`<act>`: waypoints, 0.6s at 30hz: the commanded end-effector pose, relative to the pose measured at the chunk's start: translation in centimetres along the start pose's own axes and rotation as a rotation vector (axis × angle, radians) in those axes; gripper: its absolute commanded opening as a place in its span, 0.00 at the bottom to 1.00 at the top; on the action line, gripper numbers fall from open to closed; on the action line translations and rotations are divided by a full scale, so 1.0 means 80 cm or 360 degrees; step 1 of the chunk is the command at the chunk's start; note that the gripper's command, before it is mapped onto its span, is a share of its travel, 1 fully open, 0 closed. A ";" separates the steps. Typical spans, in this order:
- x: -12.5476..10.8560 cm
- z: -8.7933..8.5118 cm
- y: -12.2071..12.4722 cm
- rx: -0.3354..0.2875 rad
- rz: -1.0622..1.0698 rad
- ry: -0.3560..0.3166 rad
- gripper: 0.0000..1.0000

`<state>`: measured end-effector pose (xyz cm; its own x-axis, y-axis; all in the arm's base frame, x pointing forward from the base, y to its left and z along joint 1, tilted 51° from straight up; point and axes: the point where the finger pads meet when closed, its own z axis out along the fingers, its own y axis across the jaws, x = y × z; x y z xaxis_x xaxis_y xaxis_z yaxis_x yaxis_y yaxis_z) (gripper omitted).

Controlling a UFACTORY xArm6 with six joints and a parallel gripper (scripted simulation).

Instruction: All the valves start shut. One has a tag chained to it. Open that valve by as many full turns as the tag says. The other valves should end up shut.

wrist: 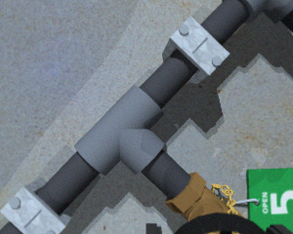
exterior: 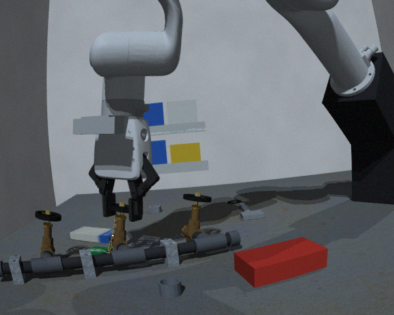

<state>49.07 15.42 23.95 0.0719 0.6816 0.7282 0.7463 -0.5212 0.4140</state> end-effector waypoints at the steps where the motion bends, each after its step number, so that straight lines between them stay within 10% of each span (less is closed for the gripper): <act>1: 0.001 0.000 0.001 -0.0126 -0.0417 0.0098 0.00; 18: 0.001 0.000 0.001 -0.0151 -0.0584 0.0111 0.00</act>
<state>49.08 15.43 23.95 -0.2303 0.7973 0.5579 0.6610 -0.2926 0.6910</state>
